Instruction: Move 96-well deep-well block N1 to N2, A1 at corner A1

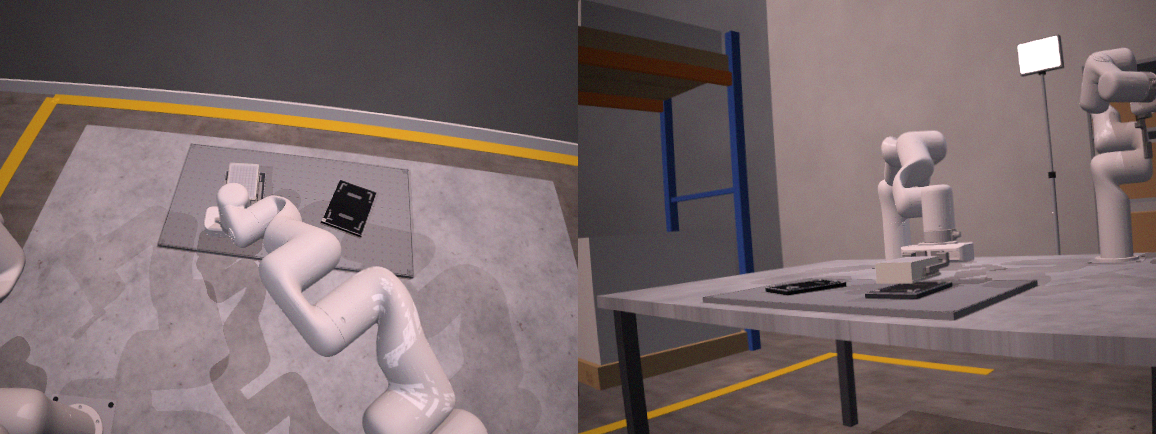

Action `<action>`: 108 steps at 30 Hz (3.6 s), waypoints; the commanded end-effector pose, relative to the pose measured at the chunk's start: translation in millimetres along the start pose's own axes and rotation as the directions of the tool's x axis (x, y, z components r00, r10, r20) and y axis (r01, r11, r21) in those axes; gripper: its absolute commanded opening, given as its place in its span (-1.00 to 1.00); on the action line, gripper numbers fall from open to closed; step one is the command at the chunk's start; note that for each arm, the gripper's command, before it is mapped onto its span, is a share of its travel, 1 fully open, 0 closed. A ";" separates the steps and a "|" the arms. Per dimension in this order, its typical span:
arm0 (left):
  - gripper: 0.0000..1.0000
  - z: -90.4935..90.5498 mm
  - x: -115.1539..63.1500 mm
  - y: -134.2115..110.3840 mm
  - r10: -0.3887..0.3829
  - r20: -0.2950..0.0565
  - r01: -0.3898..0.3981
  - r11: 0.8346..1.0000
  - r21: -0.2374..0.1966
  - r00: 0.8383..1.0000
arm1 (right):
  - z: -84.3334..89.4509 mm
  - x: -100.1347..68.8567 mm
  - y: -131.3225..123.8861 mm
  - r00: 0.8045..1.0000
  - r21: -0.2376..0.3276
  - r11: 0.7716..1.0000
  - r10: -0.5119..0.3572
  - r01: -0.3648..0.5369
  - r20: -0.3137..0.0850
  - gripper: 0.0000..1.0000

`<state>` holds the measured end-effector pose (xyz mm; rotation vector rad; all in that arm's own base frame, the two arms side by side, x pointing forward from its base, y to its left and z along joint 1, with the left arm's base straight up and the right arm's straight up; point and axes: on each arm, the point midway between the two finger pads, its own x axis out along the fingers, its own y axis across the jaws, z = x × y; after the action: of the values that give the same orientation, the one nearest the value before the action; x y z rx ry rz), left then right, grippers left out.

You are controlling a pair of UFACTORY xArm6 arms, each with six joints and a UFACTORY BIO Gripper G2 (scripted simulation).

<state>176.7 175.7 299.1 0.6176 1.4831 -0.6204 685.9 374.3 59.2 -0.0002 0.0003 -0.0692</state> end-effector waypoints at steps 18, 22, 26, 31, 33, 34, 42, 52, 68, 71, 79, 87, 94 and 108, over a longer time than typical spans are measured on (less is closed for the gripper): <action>1.00 0.3 -0.9 0.5 0.002 0.001 -0.002 1.000 0.000 1.000 | 19.7 1.0 0.8 1.000 0.004 1.000 0.000 0.000 0.005 -1.00; 1.00 0.3 -0.9 0.5 0.002 0.001 -0.002 1.000 0.000 1.000 | 23.0 1.0 0.8 1.000 0.004 1.000 0.000 0.000 0.005 -1.00; 1.00 0.3 -0.9 0.5 0.002 0.001 -0.002 1.000 0.000 1.000 | 29.7 1.0 0.8 1.000 0.004 1.000 0.000 0.000 0.005 -1.00; 1.00 0.3 -0.9 0.5 0.002 0.001 -0.002 1.000 0.000 1.000 | 38.0 1.0 0.8 1.000 0.004 1.000 0.000 0.000 0.005 -1.00; 1.00 0.3 -0.9 0.5 0.002 0.001 -0.002 1.000 0.000 1.000 | 41.4 0.9 0.8 1.000 0.004 1.000 0.000 0.000 0.005 -1.00; 1.00 0.3 -0.9 0.5 0.002 0.001 -0.002 1.000 0.000 1.000 | 43.0 0.9 0.8 1.000 0.004 1.000 0.000 0.000 0.005 -1.00; 1.00 0.3 -0.9 0.5 0.002 0.001 -0.002 1.000 0.000 1.000 | 53.0 0.9 0.8 1.000 0.004 1.000 0.000 0.000 0.005 -1.00; 1.00 0.3 -0.9 0.5 0.002 0.001 -0.002 1.000 0.000 1.000 | 66.3 0.9 0.7 1.000 0.004 1.000 0.000 0.000 0.005 -1.00; 1.00 0.3 -0.9 0.5 0.002 0.001 -0.002 1.000 0.000 1.000 | 66.3 0.0 -9.3 0.995 0.004 0.995 -0.100 0.100 0.004 -1.00; 1.00 0.3 -0.9 0.5 0.002 0.001 -0.002 1.000 0.000 1.000 | 66.3 -0.9 -19.3 0.980 0.005 0.980 -0.199 0.199 0.004 -1.00; 1.00 0.3 -0.9 0.5 0.002 0.001 -0.002 1.000 0.000 1.000 | 66.2 -2.4 -39.2 0.937 0.005 0.937 -0.350 0.350 0.003 -1.00; 1.00 0.3 -0.9 0.5 0.002 0.001 -0.002 1.000 0.000 1.000 | 66.1 -4.5 -65.7 0.937 0.005 0.937 -0.350 0.350 0.003 -1.00; 1.00 0.3 -0.9 0.5 0.002 0.001 -0.002 1.000 0.000 1.000 | 66.0 -5.8 -82.3 0.937 0.005 0.937 -0.350 0.350 0.003 -1.00; 1.00 0.3 -0.9 0.5 0.002 0.001 -0.002 1.000 0.000 1.000 | 65.9 -9.0 -122.3 0.937 0.005 0.937 -0.350 0.350 0.003 -1.00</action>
<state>176.7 175.7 299.1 0.6176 1.4831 -0.6204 669.2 261.8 121.8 -0.0031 0.0024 -0.4298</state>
